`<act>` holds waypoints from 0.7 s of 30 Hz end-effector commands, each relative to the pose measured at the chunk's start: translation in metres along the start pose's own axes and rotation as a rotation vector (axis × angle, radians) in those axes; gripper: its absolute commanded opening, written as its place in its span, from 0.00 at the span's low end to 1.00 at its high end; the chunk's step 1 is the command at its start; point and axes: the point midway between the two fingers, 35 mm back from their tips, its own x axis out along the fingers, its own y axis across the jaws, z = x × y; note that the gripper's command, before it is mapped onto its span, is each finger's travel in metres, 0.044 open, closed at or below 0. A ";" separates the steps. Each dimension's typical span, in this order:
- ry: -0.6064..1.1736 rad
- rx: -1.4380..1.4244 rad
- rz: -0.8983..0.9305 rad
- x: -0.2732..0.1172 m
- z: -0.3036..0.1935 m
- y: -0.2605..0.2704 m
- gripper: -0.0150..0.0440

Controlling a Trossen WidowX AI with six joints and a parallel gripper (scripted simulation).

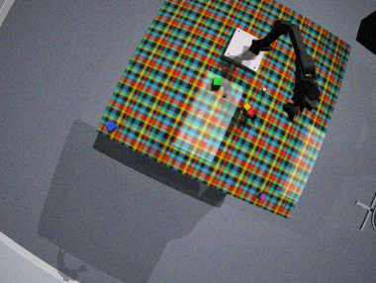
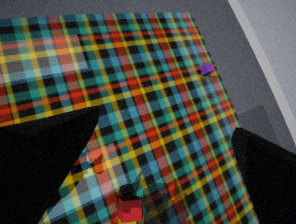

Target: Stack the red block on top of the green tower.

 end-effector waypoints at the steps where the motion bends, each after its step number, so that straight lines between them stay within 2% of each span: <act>1: 0.170 -0.016 0.046 0.034 -0.044 -0.010 1.00; 8: 0.459 -0.032 0.188 0.073 -0.133 -0.019 1.00; 15: 0.695 -0.020 0.390 0.088 -0.217 -0.019 1.00; 21: 0.714 -0.018 0.412 0.089 -0.222 -0.017 1.00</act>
